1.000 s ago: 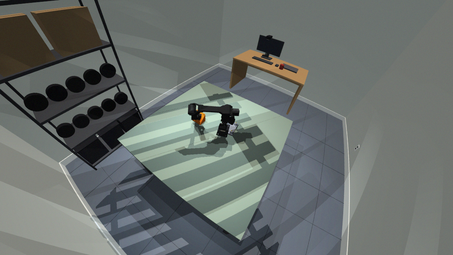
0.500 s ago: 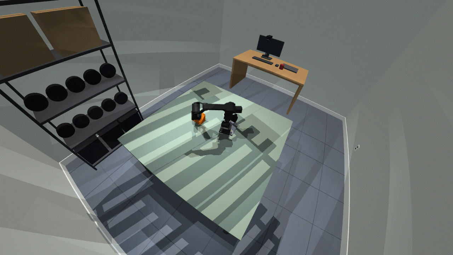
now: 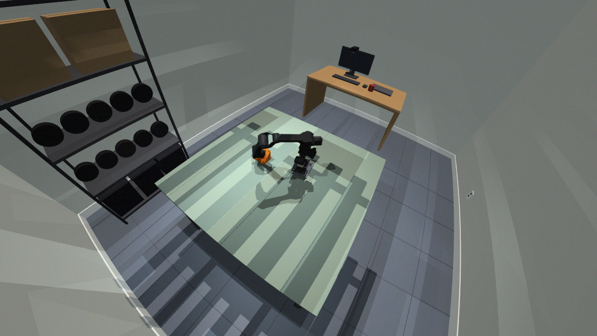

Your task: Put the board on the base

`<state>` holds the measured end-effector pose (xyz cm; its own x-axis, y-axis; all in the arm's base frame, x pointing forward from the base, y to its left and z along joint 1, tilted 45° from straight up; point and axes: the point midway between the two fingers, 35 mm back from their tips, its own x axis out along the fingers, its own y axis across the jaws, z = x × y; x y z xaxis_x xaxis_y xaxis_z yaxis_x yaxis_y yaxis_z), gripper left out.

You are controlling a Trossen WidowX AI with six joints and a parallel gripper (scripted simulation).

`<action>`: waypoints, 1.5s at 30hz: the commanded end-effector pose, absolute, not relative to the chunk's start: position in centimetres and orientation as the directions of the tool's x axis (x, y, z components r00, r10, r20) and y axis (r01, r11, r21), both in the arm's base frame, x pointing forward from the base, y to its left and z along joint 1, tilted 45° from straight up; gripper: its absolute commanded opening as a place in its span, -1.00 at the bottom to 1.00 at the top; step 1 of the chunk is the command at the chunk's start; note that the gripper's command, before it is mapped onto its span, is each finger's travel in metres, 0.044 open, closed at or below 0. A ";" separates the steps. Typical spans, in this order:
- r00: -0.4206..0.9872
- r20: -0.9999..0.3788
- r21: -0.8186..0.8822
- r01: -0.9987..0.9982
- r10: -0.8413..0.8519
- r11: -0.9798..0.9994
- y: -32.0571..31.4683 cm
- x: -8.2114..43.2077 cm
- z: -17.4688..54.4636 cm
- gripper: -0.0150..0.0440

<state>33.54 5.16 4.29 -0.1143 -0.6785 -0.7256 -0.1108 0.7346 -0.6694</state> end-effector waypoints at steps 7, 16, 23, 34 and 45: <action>-0.113 -0.728 -0.674 -0.062 -0.676 0.736 7.1 33.8 2.4 -0.49; -0.114 -0.726 -0.681 -0.018 -0.678 0.732 8.6 33.9 0.6 -0.49; -0.114 -0.724 -0.684 -0.006 -0.680 0.729 9.0 33.9 0.1 -0.49; -0.114 -0.723 -0.685 -0.009 -0.682 0.728 8.7 33.8 0.1 -0.49; -0.114 -0.723 -0.686 -0.003 -0.682 0.728 8.2 33.7 -1.2 -0.49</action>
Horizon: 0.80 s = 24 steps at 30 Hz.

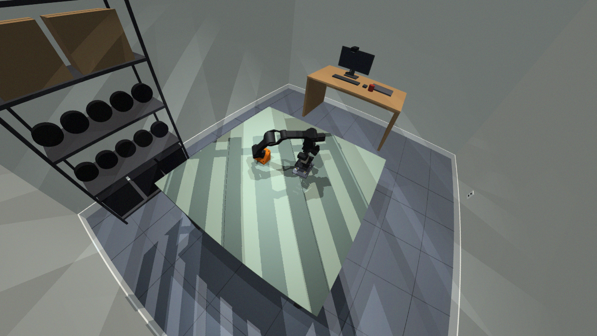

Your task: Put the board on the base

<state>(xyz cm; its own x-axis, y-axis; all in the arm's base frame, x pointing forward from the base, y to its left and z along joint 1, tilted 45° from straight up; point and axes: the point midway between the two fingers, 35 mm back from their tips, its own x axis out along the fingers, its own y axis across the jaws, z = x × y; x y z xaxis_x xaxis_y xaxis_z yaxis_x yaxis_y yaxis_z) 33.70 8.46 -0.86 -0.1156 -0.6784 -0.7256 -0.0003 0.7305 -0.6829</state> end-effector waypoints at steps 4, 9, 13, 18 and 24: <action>-0.114 -0.723 -0.686 -0.002 -0.682 0.728 7.9 33.7 -1.5 -0.49; -0.114 -0.722 -0.686 -0.002 -0.682 0.727 7.4 33.6 -1.8 -0.49; -0.114 -0.722 -0.686 -0.001 -0.682 0.727 7.0 33.6 -2.2 -0.49; -0.115 -0.723 -0.686 -0.001 -0.681 0.728 7.0 33.5 -2.3 -0.49; -0.116 -0.724 -0.685 0.000 -0.680 0.729 7.1 33.5 -2.3 -0.49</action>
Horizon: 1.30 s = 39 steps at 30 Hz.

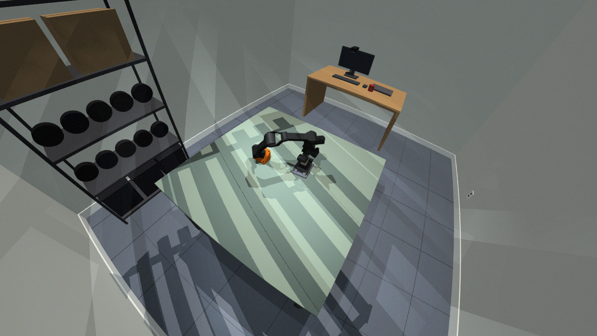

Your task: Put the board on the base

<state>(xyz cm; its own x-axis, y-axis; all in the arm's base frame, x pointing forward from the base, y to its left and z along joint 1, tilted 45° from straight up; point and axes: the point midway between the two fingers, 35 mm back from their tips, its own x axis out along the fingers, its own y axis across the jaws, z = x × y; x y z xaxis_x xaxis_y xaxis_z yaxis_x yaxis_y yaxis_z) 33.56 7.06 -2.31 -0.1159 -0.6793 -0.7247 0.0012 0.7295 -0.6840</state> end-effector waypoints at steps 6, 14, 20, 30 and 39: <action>-0.116 -0.724 -0.685 0.000 -0.680 0.729 7.1 33.5 -2.3 -0.49; -0.116 -0.724 -0.685 -0.001 -0.680 0.729 6.7 33.5 -2.6 -0.49; -0.116 -0.724 -0.685 -0.002 -0.680 0.729 6.5 33.6 -2.8 -0.49; -0.116 -0.724 -0.685 -0.003 -0.680 0.729 6.2 33.4 -3.2 -0.49; -0.119 -0.726 -0.682 0.000 -0.677 0.731 6.3 33.4 -3.1 0.31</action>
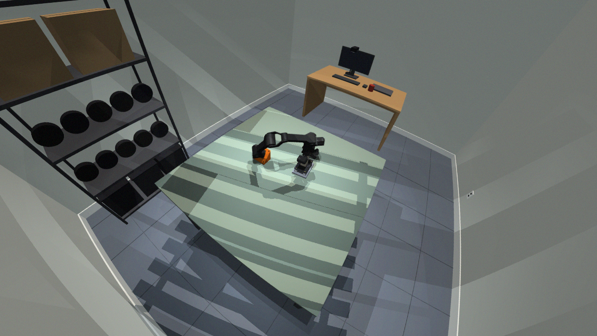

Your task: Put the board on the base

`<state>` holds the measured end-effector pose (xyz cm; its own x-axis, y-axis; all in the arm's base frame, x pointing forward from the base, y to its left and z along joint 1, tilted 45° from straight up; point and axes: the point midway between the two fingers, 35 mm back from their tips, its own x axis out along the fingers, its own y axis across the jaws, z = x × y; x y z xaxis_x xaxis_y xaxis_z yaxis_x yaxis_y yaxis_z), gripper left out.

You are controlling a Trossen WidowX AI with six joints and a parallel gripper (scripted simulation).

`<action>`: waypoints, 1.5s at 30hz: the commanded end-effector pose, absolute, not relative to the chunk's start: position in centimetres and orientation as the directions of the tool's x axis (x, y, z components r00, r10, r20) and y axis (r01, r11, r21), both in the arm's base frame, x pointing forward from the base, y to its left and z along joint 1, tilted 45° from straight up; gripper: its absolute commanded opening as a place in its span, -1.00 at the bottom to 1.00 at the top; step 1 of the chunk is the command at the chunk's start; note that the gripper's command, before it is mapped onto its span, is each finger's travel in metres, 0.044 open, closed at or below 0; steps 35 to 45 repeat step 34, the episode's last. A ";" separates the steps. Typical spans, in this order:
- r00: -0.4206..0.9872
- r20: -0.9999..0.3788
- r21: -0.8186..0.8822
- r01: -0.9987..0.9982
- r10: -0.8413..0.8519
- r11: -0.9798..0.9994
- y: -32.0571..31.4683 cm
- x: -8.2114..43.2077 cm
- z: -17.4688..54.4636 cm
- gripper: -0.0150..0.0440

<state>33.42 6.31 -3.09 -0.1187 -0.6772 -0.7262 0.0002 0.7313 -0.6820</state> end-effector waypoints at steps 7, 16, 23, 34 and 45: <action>-0.119 -0.726 -0.682 0.000 -0.677 0.731 6.4 33.4 -3.0 0.93; -0.119 -0.728 -0.680 0.000 -0.676 0.733 8.7 33.8 -0.6 1.00; -0.116 -0.728 -0.681 -0.001 -0.676 0.733 10.9 34.1 1.9 1.00; -0.114 -0.727 -0.681 -0.001 -0.677 0.732 11.9 34.1 3.2 1.00; -0.114 -0.727 -0.681 -0.001 -0.677 0.732 11.9 34.1 3.2 1.00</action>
